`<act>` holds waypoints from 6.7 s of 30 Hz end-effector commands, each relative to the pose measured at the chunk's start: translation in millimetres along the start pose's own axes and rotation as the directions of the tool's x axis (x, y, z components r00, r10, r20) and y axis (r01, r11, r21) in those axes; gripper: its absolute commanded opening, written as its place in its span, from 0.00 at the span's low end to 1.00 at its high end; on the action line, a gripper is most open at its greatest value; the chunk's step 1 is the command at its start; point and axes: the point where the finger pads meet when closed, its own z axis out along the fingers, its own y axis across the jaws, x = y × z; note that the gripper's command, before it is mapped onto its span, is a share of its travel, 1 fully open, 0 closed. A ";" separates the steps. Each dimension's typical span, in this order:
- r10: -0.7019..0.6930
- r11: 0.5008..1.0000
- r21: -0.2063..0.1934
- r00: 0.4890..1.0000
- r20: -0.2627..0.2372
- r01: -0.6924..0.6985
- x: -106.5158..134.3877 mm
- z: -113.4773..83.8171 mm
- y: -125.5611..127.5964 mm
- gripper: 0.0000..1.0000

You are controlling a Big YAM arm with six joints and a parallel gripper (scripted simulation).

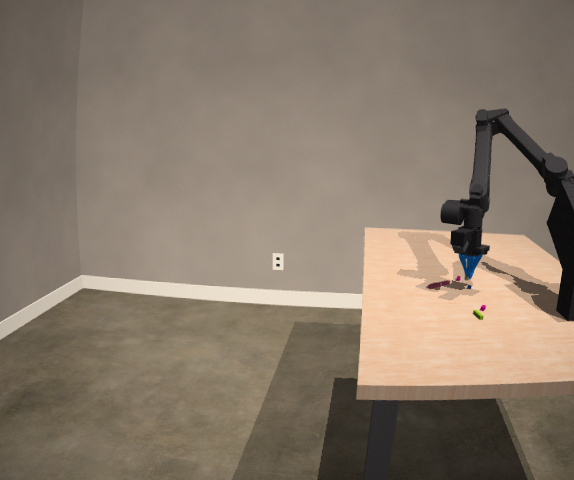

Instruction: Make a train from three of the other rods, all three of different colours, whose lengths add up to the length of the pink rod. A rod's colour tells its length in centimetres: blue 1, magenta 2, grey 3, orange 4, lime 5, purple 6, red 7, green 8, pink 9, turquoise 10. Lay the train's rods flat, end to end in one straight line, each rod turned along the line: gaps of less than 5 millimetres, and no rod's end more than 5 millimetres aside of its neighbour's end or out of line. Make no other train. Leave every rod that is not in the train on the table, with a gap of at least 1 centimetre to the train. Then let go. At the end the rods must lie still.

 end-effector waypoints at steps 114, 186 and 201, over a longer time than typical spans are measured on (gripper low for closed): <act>-0.029 1.000 0.007 1.000 0.002 0.029 -0.8 34.2 -2.3 0.12; -0.011 1.000 0.013 1.000 0.003 0.011 -2.2 -56.7 -5.7 1.00; -0.420 0.908 0.016 0.907 0.022 0.420 -109.6 -55.0 37.2 1.00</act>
